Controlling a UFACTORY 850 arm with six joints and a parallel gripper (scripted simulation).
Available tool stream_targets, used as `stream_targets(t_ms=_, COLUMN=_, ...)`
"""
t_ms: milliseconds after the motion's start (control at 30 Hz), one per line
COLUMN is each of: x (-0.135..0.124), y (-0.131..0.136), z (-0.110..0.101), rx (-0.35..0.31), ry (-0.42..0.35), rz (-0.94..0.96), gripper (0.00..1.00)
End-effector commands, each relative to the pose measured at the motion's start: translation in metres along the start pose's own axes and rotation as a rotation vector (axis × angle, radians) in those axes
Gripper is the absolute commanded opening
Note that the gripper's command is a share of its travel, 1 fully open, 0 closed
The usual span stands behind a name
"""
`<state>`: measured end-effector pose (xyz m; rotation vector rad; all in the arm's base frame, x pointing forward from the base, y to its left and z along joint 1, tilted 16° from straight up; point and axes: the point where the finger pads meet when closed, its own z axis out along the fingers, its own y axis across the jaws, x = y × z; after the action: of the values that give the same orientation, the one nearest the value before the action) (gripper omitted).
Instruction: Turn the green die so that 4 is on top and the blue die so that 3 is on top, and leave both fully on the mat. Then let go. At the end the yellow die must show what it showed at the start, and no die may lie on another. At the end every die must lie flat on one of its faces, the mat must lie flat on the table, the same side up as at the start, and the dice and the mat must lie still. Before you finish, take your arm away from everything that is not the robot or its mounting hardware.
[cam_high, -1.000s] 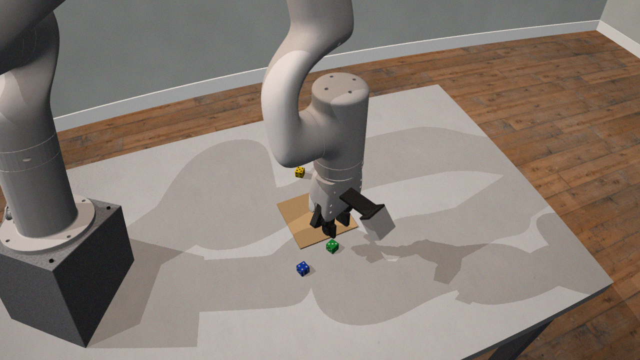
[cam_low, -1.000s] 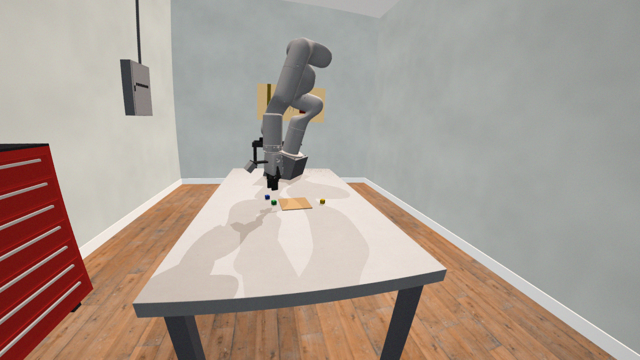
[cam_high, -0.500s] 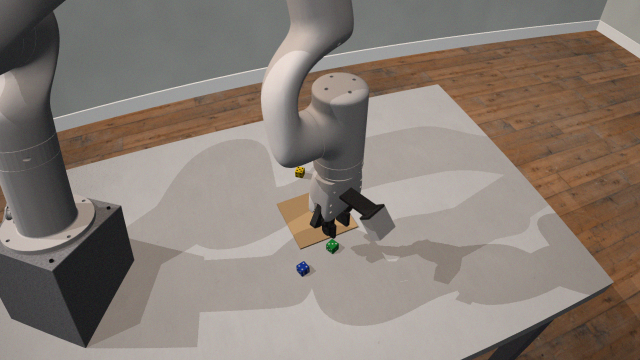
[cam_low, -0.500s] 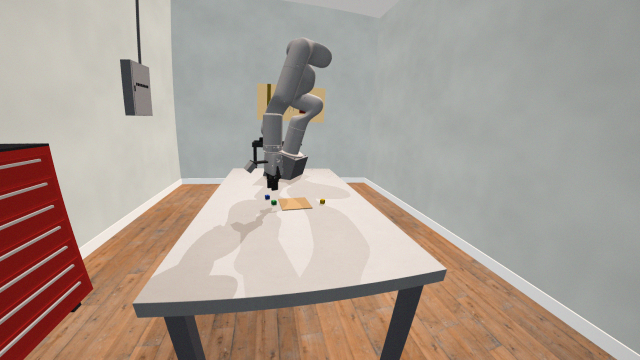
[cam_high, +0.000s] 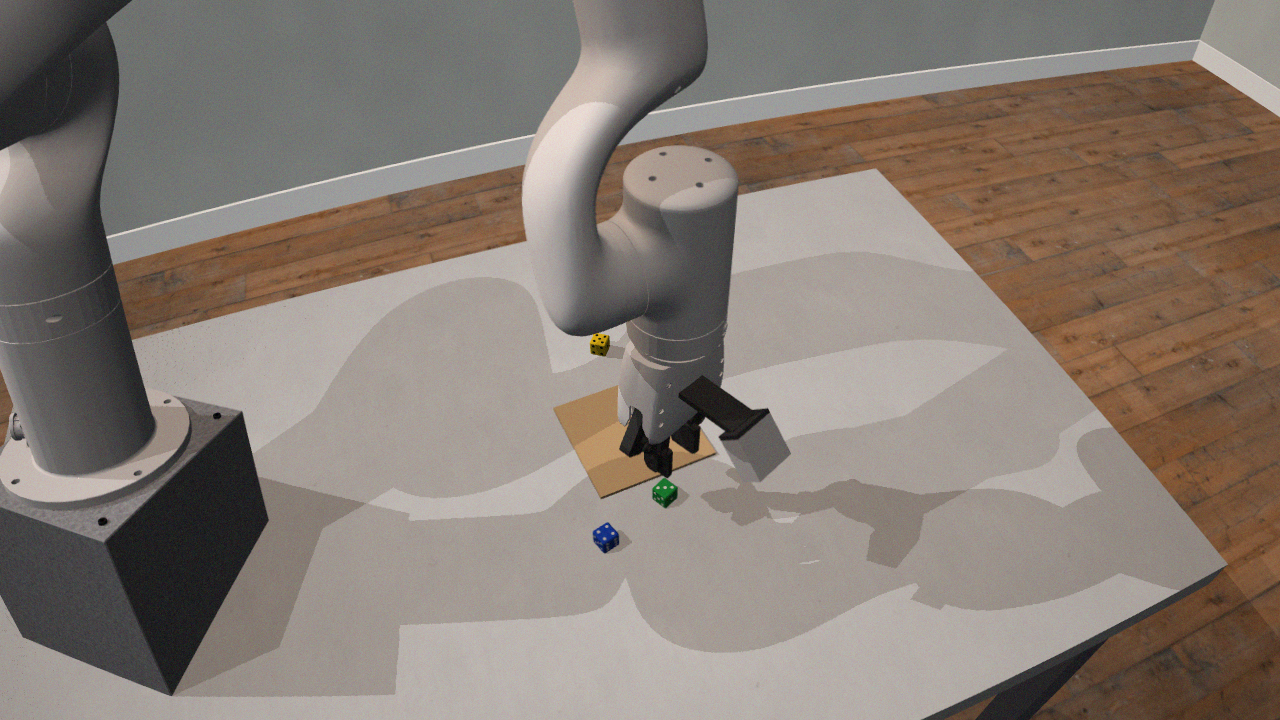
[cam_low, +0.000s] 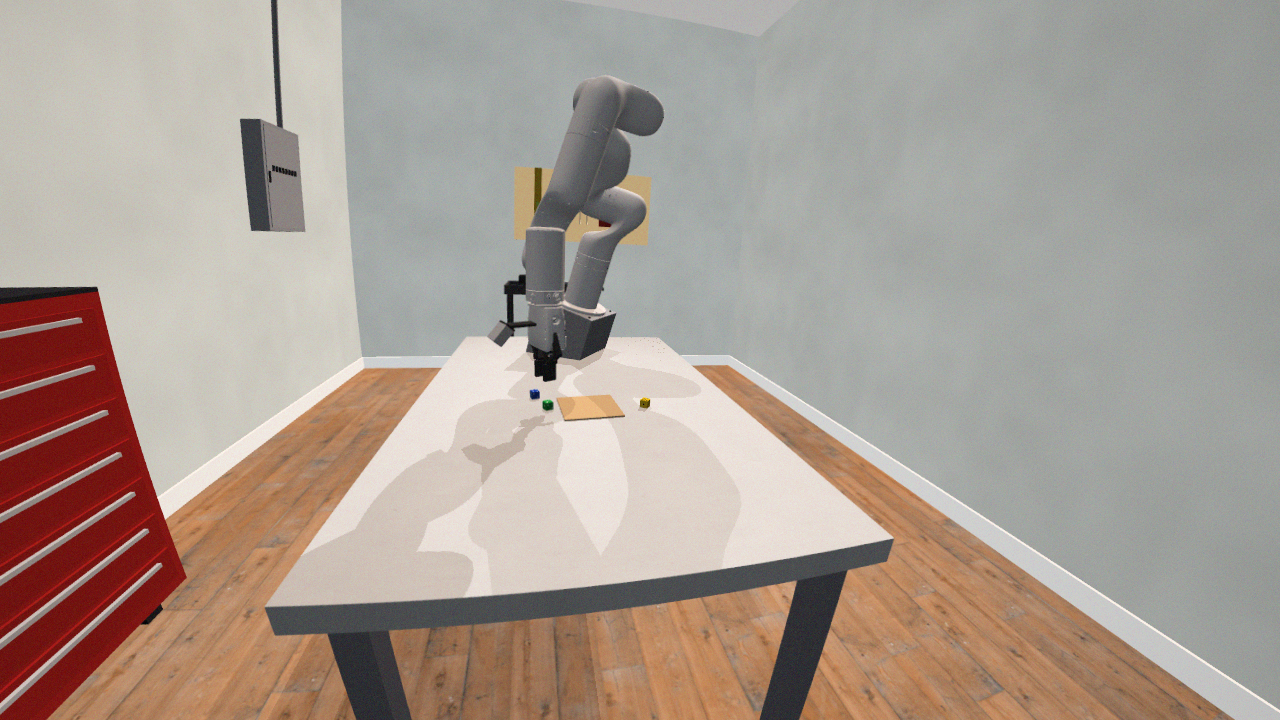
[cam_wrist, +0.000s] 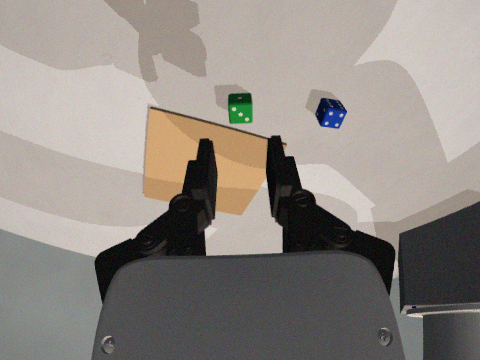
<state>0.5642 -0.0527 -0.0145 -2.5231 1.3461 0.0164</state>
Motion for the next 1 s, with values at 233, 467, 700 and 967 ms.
stream_targets(t_ms=233, x=0.001, y=-0.001, z=0.004, rx=0.003, ry=0.001, rz=0.0, gripper=0.36)
stream_targets(t_ms=467, x=0.0, y=0.0, z=0.013, rx=0.003, ry=0.001, rz=0.0, gripper=0.36)
stream_targets(t_ms=700, x=0.0, y=0.0, z=0.021, rx=0.003, ry=0.001, rz=0.0, gripper=0.36)
stream_targets(t_ms=967, x=0.0, y=0.0, z=0.034, rx=0.003, ry=0.001, rz=0.0, gripper=0.36)
